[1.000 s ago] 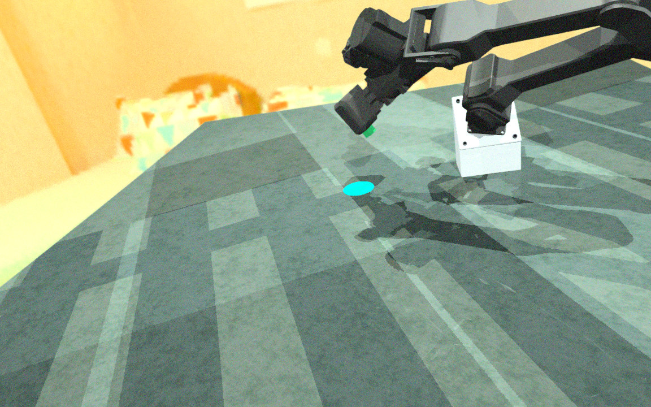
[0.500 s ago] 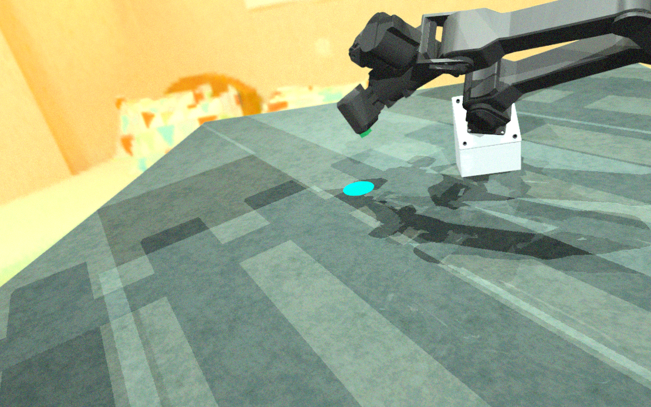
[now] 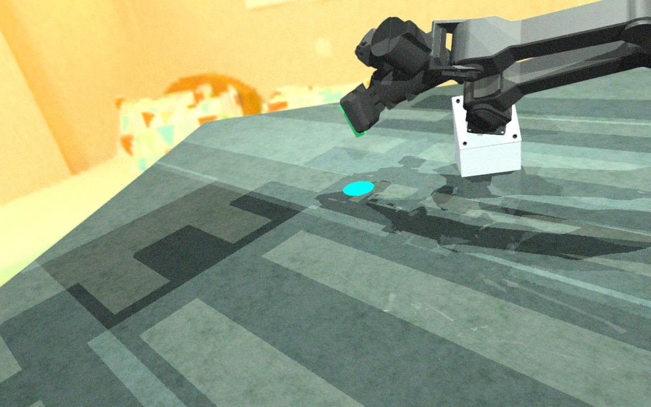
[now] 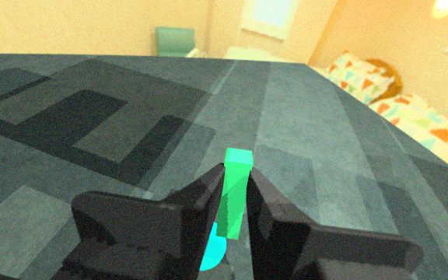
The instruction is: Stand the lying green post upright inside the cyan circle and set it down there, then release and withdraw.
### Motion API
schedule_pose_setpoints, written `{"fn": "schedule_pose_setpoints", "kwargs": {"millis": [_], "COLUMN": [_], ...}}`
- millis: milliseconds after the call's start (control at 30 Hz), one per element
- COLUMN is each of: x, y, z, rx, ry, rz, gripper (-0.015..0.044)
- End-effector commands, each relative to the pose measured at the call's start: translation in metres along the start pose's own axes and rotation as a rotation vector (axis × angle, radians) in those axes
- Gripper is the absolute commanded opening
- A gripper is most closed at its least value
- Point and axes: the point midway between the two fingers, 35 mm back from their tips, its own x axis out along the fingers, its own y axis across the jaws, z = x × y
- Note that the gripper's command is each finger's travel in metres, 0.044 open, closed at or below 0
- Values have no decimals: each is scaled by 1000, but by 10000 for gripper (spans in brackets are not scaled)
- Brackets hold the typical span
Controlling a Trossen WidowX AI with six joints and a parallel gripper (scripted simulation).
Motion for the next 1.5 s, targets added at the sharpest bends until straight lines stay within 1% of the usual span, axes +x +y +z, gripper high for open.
{"fn": "schedule_pose_setpoints", "kwargs": {"millis": [0,800,1467], "x": [0,0,2], "y": [-1,2,3], "z": [-1,2,0], "rx": [17,109,117], "ry": [-24,-160,-159], "rz": [13,117,115], "gripper": [22,22,22]}}
